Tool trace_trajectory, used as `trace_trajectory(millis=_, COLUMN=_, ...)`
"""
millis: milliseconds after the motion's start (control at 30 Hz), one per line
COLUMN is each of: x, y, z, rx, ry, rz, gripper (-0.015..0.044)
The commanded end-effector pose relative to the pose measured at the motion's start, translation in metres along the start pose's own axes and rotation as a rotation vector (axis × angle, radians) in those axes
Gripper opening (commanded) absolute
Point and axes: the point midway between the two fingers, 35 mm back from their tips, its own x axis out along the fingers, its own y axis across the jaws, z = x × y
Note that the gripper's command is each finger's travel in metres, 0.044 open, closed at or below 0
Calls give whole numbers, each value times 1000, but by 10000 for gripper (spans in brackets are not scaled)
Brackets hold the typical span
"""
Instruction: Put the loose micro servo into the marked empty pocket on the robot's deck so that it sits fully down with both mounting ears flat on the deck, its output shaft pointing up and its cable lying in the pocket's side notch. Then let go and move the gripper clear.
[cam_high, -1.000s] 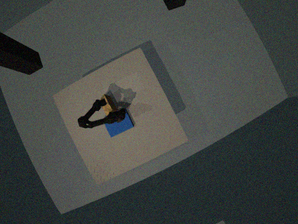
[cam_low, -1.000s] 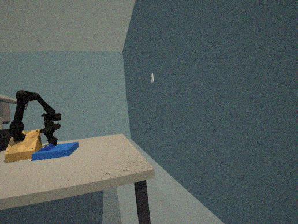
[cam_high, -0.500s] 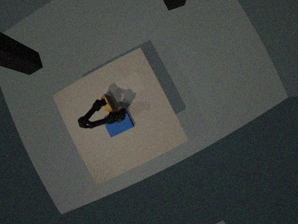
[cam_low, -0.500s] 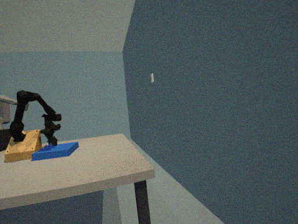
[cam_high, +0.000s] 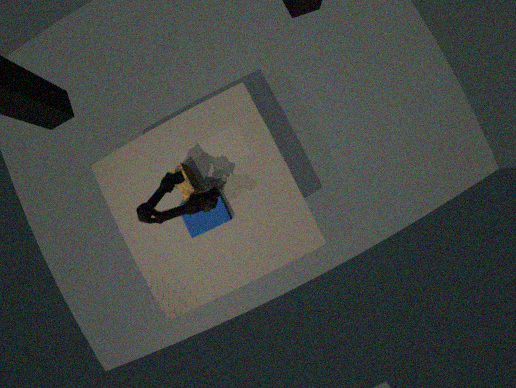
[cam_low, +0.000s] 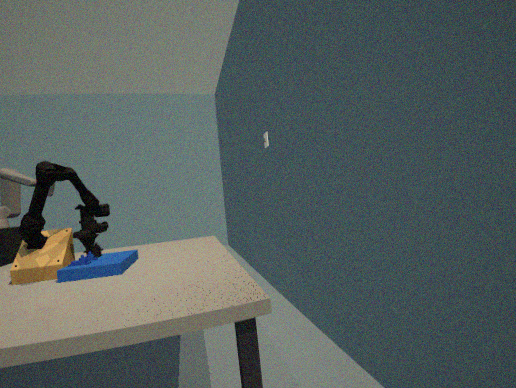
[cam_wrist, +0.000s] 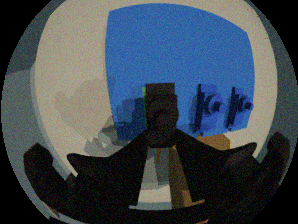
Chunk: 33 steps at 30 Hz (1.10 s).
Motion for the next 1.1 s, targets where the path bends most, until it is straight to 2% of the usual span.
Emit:
trace_trajectory(millis=0, x=3, y=-1, z=1, rx=-3, ry=-6, rz=-3, gripper=0)
trace_trajectory(millis=900, x=31, y=-1, z=1, rx=-2, ry=-6, rz=-5, gripper=0)
trace_trajectory(millis=1067, x=29, y=0, z=-1, rx=-2, ry=-6, rz=-5, gripper=131)
